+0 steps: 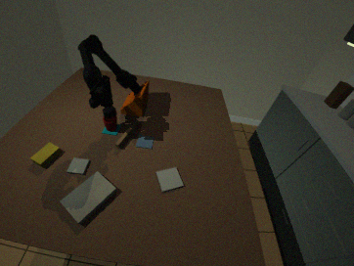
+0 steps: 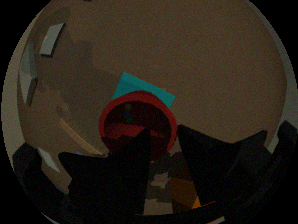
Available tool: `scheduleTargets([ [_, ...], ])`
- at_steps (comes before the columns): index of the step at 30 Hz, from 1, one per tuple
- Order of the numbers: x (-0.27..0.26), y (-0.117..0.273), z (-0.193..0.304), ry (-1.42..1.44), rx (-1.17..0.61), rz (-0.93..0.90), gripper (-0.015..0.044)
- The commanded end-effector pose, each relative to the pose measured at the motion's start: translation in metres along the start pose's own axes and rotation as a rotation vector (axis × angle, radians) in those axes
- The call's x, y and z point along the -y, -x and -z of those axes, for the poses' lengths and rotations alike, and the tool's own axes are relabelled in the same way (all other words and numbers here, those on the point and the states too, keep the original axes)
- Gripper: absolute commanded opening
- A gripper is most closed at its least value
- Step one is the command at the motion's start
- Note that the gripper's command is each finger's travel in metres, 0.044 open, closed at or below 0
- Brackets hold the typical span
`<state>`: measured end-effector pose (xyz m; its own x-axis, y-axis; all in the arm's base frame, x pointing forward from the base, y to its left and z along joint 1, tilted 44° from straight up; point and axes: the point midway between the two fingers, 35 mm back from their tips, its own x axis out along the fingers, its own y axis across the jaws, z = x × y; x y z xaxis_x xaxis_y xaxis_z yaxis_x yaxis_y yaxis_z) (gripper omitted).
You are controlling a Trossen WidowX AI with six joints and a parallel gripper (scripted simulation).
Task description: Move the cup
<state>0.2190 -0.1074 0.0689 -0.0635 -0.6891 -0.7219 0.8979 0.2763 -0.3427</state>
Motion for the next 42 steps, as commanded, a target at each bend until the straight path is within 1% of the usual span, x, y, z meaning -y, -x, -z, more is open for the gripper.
scheduleTargets([
  [1,-0.001,0.007,0.0,-0.005,0.001,-0.008,0.0128],
  [18,0.001,0.027,0.001,-0.003,0.004,-0.005,0.0128],
  [19,0.001,0.022,0.001,0.003,0.006,0.004,0.0154],
  [26,0.001,0.022,0.001,0.003,0.006,0.004,0.0338],
  [30,0.001,0.028,0.001,0.003,0.005,0.002,0.044],
  [42,0.0,0.071,0.0,-0.001,0.001,-0.005,0.044],
])
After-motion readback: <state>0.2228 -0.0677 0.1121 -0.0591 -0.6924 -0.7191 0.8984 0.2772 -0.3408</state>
